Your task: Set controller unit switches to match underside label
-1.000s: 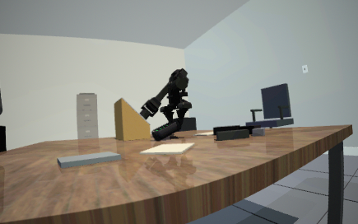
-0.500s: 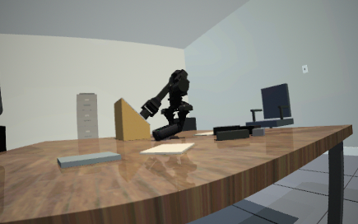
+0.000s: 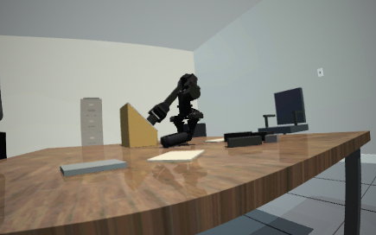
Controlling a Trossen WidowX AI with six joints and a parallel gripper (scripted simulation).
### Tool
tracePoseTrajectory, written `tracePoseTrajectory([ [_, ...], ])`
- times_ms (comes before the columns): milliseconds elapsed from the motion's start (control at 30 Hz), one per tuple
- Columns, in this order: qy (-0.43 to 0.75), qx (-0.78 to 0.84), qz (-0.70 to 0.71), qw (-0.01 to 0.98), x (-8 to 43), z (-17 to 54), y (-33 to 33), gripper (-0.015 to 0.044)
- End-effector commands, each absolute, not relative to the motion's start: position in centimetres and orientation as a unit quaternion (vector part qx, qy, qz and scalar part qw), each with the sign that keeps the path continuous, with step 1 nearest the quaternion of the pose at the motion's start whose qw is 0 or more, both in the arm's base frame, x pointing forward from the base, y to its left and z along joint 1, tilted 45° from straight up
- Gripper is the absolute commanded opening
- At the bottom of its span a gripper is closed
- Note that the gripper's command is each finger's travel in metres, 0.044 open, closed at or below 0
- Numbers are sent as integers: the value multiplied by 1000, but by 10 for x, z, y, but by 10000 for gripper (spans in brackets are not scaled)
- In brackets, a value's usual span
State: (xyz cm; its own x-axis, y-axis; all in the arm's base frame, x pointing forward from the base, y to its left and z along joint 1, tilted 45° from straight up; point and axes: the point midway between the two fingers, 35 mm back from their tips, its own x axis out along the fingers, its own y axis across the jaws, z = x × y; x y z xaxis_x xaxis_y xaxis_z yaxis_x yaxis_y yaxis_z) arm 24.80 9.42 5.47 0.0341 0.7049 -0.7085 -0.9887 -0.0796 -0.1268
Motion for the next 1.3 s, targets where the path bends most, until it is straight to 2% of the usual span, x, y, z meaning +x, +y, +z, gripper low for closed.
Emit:
tracePoseTrajectory([
  [0,228,-320,657,643,245,50,95,338],
  [900,221,-322,659,642,247,46,108,338],
  [1033,218,-324,660,642,247,46,109,440],
  [1267,218,-324,660,642,247,46,109,440],
])
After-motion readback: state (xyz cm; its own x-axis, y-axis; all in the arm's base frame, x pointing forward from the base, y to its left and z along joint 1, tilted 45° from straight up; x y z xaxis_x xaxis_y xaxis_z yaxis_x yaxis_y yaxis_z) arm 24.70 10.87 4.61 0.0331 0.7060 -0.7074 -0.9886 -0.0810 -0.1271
